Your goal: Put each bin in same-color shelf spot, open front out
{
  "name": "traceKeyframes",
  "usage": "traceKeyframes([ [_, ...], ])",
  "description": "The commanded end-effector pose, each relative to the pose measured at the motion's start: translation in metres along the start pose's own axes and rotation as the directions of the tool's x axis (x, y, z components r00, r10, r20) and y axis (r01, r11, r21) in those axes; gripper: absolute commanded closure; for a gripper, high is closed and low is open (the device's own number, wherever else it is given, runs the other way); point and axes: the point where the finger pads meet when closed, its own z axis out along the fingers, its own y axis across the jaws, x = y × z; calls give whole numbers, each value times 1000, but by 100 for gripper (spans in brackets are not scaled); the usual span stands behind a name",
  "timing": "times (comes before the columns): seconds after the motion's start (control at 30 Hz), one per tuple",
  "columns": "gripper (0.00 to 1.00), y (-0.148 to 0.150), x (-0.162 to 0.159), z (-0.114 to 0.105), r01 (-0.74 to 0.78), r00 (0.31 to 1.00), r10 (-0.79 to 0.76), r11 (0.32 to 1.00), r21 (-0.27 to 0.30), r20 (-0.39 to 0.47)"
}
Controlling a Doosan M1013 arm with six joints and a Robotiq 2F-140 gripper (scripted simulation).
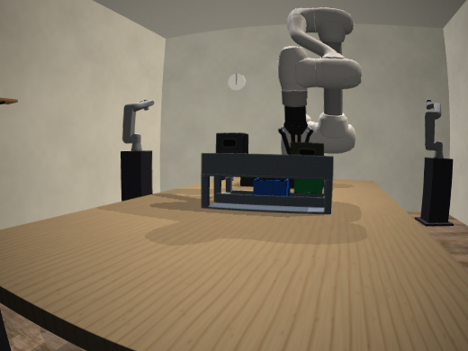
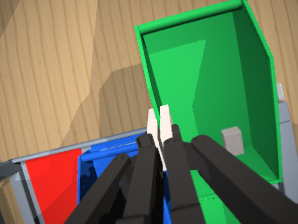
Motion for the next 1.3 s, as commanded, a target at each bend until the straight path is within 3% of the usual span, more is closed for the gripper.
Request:
traceKeyframes([
  [0.0, 90, 0, -2, -1, 0, 1000, 0, 1000, 0, 0],
  [1.27, 90, 0, -21, -6, 0, 1000, 0, 1000, 0, 0],
])
